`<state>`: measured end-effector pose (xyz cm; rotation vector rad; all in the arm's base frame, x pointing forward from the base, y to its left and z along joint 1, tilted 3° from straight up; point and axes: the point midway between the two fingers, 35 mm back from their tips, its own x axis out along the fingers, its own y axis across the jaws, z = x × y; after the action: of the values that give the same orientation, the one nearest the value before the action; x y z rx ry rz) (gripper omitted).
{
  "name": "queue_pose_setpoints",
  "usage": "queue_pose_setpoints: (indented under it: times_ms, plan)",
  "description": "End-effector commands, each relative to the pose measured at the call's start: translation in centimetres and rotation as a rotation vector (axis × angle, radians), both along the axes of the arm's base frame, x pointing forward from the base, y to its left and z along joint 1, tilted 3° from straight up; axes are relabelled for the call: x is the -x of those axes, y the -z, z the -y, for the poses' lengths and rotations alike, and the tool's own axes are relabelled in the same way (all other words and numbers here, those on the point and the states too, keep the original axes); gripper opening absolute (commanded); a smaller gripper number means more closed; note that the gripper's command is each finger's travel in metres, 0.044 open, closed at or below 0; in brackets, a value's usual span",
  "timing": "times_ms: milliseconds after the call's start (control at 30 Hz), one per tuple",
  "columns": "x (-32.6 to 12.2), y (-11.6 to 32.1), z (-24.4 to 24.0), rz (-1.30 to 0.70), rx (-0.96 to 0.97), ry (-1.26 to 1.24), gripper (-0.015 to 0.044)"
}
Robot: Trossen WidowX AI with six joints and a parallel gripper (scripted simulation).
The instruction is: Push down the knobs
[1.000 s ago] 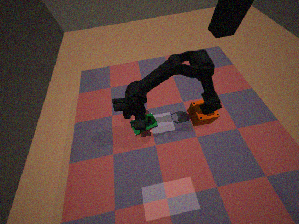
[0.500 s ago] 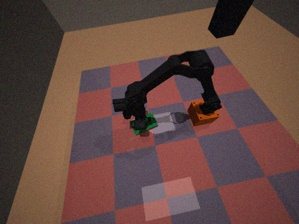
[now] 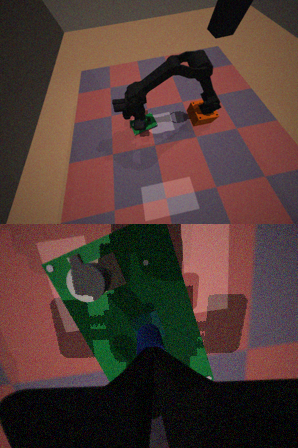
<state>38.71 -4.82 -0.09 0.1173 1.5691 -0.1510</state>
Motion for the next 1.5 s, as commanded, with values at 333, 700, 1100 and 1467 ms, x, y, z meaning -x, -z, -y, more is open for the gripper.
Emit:
queue_pose_setpoints:
  times_ms: [333, 700, 1100, 1467]
  plan:
    - [0.06, -0.02, -0.06, -0.004, -0.005, 0.006, 0.0]
    - [0.07, 0.32, -0.06, -0.004, -0.005, 0.006, 0.0]
    - [0.07, 0.66, -0.05, -0.004, -0.005, 0.006, 0.0]
    - [0.07, 0.88, -0.05, -0.004, -0.005, 0.006, 0.0]
